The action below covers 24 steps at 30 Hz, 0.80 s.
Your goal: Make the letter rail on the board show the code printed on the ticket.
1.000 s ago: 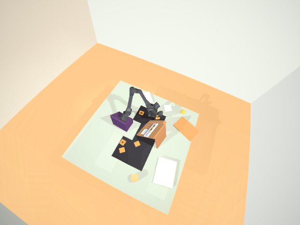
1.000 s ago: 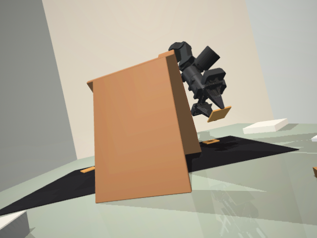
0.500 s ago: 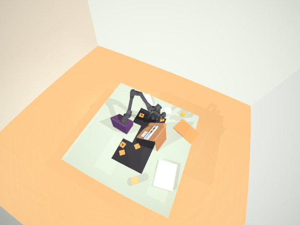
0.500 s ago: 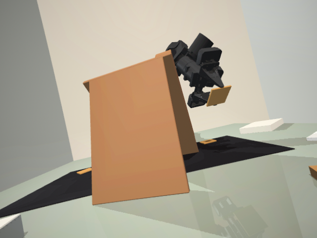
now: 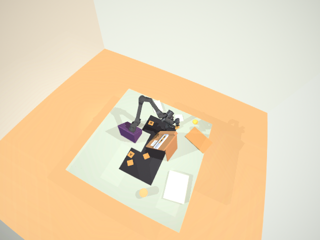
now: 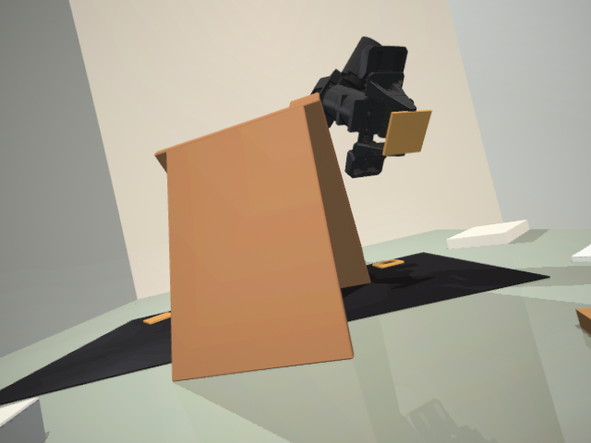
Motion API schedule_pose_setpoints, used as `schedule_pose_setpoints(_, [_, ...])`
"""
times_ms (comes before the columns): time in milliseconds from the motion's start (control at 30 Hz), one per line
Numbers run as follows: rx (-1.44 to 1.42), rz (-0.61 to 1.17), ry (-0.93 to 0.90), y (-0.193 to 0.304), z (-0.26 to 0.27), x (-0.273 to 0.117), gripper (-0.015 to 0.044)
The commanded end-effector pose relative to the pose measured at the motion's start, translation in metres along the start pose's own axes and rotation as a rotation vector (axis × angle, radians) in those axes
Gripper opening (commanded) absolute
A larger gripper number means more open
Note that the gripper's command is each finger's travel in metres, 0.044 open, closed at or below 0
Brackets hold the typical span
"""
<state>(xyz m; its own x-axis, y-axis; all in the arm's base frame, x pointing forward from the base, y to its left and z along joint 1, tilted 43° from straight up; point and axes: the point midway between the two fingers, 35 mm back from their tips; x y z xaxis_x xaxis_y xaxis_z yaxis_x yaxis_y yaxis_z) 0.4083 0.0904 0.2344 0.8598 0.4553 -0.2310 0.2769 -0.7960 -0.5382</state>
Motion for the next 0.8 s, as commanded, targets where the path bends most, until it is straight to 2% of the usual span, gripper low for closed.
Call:
schedule_pose_setpoints(0, [-0.026,0.006,0.053,0.004,-0.019,-0.005,0.0000])
schedule_pose_setpoints(200, [-0.062,0.008,0.120,0.009,-0.044,-0.020,0.0000])
schedule_pose_setpoints(467, [0.022,0.056,0.111,0.041,-0.040,-0.023,0.0000])
schedule_pose_setpoints(767, [-0.017,0.106,0.217,0.059,-0.075,-0.047,0.0000])
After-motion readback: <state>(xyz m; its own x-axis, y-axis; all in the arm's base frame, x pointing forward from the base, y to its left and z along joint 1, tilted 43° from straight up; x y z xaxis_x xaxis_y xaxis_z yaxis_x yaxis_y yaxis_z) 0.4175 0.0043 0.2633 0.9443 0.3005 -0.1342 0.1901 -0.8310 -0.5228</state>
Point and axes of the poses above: the point midway between the two fingers, 35 mm back from their tips, its own x axis out along the fingers, its own z axis across the jaws, y = z × x, and after that the axes turned 3 degrees about -x, right-handed
